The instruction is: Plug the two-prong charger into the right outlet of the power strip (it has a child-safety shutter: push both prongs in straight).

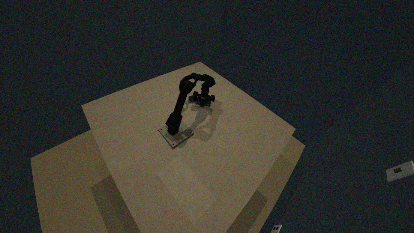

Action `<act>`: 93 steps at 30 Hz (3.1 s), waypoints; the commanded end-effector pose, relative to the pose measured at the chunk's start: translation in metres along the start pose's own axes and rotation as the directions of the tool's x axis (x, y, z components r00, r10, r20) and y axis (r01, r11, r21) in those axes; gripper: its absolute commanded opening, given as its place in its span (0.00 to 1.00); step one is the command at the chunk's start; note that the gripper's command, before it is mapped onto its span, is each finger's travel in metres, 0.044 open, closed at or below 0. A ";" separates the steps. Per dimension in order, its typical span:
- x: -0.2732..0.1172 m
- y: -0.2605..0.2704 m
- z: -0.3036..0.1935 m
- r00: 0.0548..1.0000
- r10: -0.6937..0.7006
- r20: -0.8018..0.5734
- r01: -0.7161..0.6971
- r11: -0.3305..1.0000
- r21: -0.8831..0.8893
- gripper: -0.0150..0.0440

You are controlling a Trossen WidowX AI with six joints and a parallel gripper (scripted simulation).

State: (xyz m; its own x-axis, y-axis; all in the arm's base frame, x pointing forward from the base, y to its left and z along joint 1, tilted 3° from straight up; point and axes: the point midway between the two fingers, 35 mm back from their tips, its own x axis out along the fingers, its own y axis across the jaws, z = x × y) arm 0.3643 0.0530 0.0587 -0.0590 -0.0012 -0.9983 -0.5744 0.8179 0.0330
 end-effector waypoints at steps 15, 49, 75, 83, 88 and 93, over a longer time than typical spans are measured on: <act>0.000 -0.001 0.008 0.999 -0.006 0.043 0.007 1.000 -0.004 0.25; -0.004 0.000 0.007 0.999 -0.006 0.043 0.007 1.000 -0.004 0.25; -0.007 0.000 0.007 0.999 -0.006 0.043 0.007 1.000 -0.004 0.25; -0.006 0.000 0.008 0.999 -0.006 0.043 0.007 1.000 -0.004 0.25; -0.001 0.000 0.000 1.000 -0.004 0.011 0.004 1.000 -0.002 0.25; -0.001 0.000 0.000 1.000 -0.004 0.011 0.004 1.000 -0.002 0.25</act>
State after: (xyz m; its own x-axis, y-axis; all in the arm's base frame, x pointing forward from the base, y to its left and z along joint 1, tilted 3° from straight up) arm 0.3640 0.0531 0.0597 -0.0499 0.0014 -0.9988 -0.5760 0.8169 0.0300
